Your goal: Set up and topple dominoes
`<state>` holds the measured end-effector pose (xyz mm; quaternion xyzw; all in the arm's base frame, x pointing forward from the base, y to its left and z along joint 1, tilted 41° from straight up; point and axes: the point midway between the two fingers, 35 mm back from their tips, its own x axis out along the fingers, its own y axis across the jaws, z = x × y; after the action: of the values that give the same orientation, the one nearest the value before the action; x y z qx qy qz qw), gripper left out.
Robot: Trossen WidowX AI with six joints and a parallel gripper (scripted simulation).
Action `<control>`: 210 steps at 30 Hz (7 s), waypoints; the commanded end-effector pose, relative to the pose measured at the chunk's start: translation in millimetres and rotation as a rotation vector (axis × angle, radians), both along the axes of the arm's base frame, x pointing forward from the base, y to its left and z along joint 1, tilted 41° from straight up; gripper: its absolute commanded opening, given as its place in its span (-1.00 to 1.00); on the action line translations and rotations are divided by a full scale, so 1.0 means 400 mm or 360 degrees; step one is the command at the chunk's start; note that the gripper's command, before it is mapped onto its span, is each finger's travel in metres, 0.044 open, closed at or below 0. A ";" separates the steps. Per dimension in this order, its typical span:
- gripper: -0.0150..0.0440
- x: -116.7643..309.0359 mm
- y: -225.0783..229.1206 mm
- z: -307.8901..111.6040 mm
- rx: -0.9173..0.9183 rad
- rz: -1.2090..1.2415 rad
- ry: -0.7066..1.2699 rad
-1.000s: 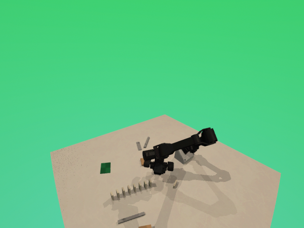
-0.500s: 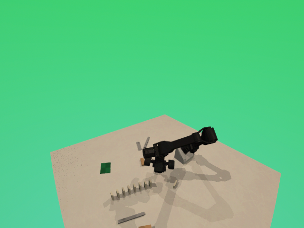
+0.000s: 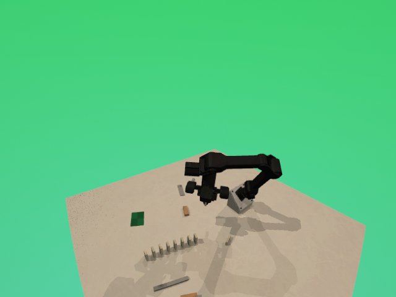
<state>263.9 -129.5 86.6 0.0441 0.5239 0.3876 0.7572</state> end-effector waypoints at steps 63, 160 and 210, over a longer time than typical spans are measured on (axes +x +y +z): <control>-0.40 0.294 0.366 0.219 -0.0375 -0.2420 0.0859; 0.66 0.325 0.596 0.098 -0.0164 -0.3142 -0.0586; 1.00 0.331 0.409 0.228 0.0016 0.0056 -0.0031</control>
<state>397.7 31.8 154.6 0.0401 0.6045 0.2043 0.7689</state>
